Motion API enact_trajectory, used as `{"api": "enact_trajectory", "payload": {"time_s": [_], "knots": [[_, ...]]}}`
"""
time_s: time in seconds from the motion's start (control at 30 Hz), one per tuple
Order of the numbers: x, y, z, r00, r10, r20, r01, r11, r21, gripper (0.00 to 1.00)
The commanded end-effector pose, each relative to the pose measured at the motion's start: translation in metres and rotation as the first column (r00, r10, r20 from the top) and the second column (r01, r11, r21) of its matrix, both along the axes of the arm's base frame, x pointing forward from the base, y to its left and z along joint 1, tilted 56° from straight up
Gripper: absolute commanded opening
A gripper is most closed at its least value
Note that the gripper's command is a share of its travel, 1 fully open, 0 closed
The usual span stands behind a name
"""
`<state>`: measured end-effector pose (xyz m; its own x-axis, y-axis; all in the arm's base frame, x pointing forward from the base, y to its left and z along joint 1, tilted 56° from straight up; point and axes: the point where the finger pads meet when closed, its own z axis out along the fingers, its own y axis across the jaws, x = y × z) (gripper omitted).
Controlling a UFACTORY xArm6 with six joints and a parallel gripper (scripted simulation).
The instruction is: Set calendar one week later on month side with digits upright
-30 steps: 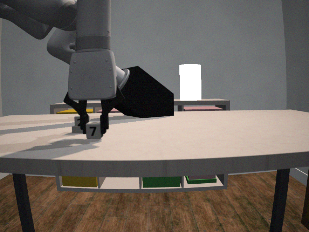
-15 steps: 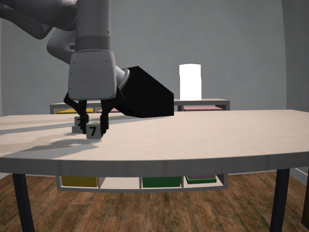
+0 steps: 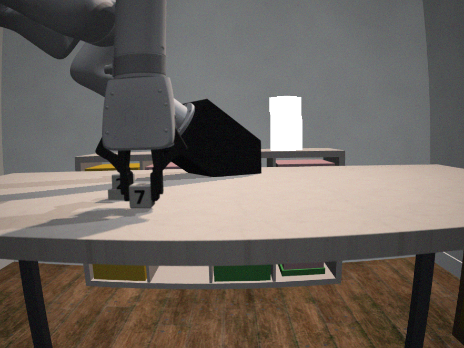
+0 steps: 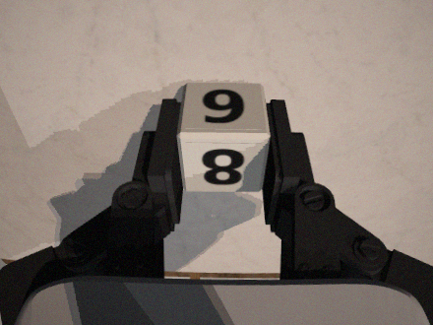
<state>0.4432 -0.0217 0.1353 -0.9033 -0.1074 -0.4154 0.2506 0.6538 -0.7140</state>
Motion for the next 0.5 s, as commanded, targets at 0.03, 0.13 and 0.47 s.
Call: {"api": "enact_trajectory", "payload": {"time_s": [0.03,0.13,0.47], "knots": [[0.0007,0.0009,0.0007,1.0,0.002,0.002,-0.002,1.0,0.001,0.29],[0.0009,0.0009,0.0009,1.0,0.001,0.002,-0.001,1.0,0.001,0.29],[0.0016,0.0008,0.0015,1.0,0.001,0.002,-0.001,1.0,0.001,0.29]]}}
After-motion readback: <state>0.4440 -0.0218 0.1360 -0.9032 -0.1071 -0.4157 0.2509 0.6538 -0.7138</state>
